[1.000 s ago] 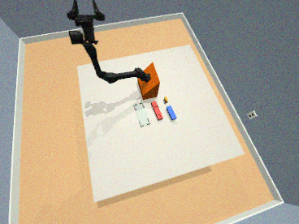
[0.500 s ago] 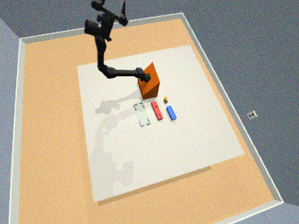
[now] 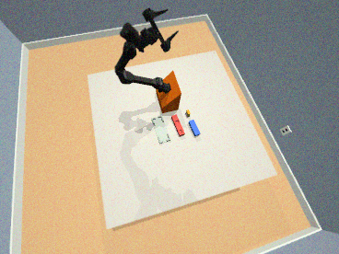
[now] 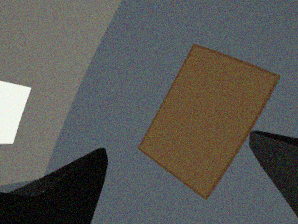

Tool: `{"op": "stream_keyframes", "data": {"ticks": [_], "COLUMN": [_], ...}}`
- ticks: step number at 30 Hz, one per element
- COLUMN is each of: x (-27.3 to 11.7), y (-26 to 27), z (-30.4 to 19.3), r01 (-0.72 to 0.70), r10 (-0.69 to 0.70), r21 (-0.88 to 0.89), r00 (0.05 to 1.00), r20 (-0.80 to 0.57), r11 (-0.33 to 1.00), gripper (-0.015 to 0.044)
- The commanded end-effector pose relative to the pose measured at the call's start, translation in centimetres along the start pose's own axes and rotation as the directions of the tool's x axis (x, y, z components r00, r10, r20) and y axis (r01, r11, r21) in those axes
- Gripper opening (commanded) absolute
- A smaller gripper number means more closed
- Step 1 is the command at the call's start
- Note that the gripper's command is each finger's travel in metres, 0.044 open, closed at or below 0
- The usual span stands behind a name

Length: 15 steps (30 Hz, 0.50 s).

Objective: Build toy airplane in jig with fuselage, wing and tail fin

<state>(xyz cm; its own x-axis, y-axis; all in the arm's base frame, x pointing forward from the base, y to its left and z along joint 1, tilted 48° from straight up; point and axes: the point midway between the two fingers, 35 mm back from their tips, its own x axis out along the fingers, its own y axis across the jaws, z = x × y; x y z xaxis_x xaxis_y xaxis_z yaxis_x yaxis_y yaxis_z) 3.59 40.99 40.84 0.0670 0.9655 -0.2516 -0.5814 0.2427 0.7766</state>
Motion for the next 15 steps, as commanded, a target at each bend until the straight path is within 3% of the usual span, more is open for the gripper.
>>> {"op": "stream_keyframes", "data": {"ticks": [1, 8, 15], "x": [2.5, 3.7, 1.5], "y": [-7.2, -19.3, -31.2], "z": [1.0, 2.3, 2.5], "r01": [0.218, 0.547, 0.805], "r10": [-0.218, -0.546, -0.804], "r21": [-0.004, -0.006, -0.013], "r00": [0.975, 0.836, 0.594], "r20": [0.034, 0.052, 0.019], "r11": [0.976, 0.837, 0.594], "gripper": [0.0440, 0.0440, 0.0440]}}
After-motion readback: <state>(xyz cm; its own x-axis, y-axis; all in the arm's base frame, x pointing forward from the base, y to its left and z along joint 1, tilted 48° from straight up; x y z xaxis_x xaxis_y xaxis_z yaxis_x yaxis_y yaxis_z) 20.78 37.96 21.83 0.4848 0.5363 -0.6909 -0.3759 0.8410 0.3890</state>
